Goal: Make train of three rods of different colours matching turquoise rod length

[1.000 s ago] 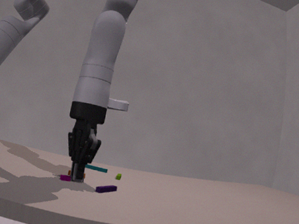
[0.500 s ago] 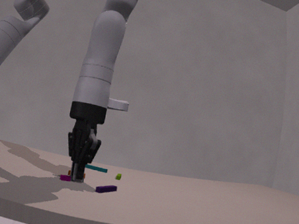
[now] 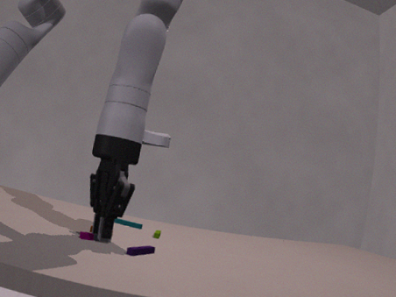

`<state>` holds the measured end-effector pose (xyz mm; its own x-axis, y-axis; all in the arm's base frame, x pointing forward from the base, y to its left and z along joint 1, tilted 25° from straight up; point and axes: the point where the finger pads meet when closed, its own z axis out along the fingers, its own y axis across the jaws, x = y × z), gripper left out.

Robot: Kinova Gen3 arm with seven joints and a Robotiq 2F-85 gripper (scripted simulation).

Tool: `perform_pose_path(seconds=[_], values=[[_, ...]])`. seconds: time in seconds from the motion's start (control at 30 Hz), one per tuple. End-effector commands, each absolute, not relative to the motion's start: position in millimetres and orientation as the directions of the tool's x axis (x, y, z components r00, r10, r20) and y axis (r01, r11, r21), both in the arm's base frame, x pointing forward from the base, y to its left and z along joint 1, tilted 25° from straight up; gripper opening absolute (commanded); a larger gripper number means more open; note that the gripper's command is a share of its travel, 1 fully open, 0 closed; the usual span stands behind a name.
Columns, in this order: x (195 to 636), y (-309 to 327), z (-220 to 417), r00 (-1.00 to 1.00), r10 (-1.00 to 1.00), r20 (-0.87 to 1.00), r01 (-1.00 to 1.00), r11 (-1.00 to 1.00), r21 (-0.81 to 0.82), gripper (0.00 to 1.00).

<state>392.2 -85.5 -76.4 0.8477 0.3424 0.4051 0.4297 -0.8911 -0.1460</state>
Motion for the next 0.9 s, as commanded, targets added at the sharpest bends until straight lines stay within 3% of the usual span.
perform_pose_path(seconds=[0.0,0.57,0.87], values=[[394,-87,-77,0.85,0.336,0.406,0.423,-0.895,-0.144,0.24],[388,-87,-70,0.851,0.337,0.403,0.425,-0.893,-0.15,0.24],[375,-102,-27,0.849,0.339,0.405,0.426,-0.893,-0.144,0.24]])
